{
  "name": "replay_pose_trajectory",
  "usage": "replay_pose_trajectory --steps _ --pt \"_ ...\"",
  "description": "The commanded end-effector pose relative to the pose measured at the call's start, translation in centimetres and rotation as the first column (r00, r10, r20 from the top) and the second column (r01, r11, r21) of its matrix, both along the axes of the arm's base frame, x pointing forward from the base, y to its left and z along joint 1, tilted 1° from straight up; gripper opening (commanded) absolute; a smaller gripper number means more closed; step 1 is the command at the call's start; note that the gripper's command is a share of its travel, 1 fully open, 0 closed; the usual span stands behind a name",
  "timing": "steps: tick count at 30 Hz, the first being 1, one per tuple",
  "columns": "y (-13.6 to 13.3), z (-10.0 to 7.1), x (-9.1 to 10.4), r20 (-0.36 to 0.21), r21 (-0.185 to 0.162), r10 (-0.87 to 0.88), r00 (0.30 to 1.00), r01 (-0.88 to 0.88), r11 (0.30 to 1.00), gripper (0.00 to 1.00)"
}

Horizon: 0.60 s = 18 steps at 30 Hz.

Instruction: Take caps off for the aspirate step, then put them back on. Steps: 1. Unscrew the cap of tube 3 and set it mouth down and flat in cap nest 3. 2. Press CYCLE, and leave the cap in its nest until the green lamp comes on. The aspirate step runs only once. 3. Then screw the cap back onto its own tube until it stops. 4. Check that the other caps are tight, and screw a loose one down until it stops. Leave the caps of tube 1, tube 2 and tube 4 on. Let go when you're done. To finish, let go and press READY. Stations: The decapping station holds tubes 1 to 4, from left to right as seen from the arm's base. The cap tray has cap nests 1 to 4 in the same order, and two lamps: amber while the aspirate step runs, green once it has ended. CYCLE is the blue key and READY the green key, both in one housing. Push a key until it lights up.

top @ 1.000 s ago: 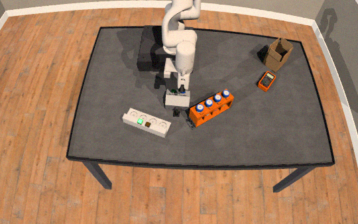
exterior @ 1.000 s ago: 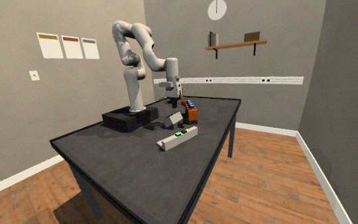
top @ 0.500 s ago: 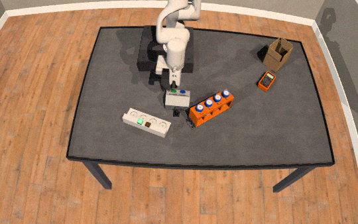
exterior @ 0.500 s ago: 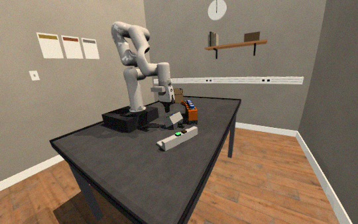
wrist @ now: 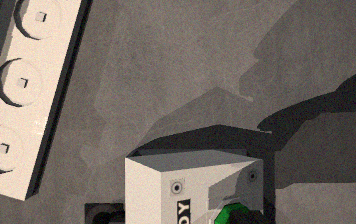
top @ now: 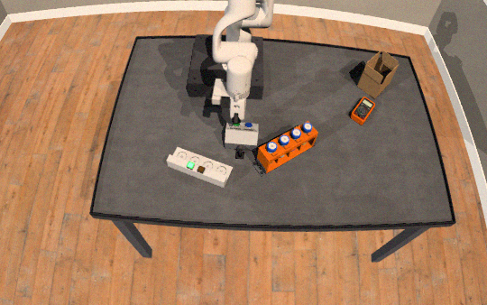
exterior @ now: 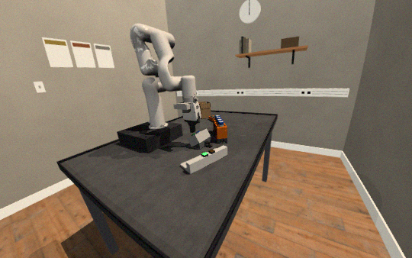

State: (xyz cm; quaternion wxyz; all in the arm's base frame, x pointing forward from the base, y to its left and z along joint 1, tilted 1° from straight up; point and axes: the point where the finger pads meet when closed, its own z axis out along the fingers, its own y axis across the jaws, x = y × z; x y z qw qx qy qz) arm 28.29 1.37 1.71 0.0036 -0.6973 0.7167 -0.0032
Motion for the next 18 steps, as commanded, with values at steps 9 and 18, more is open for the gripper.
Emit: replay_pose_trajectory --steps 9,18 --pt "0.00 -0.19 0.11 0.003 -0.001 0.000 1.000 0.000 1.000 0.00" --pt "0.00 -0.42 0.11 0.003 -0.001 0.000 1.000 0.000 1.000 0.00"
